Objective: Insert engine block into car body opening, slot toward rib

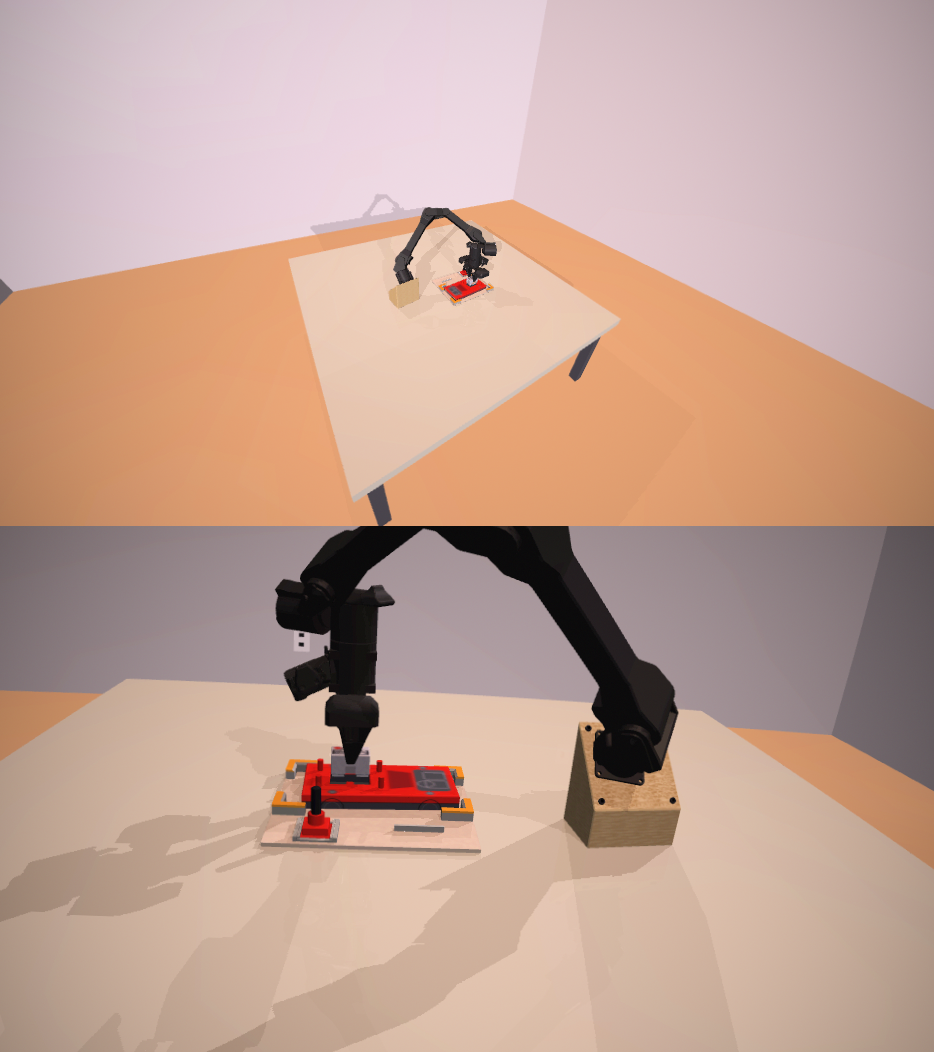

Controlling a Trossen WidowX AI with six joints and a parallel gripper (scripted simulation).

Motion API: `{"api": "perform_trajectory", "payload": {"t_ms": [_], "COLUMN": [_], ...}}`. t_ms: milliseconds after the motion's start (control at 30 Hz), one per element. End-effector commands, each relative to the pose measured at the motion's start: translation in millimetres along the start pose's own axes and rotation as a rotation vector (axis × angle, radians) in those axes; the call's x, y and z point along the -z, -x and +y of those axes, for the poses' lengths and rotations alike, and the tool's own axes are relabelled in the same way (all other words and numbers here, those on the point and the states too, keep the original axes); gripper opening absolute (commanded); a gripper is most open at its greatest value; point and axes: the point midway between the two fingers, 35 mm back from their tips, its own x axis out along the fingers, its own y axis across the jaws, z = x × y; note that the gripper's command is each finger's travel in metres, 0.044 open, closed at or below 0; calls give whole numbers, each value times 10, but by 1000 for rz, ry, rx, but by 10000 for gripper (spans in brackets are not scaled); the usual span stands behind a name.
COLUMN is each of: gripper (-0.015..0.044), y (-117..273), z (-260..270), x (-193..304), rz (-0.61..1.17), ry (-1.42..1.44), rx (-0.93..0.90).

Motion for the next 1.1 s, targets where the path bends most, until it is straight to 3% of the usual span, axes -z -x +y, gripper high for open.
{"api": "perform_trajectory", "payload": {"t_ms": [0, 1067], "gripper": [160, 160], "y": [-11, -107], "z": [1, 1], "x": [-1, -1], "rz": [-2, -2], "ry": [-6, -7], "rx": [-3, -3]}}
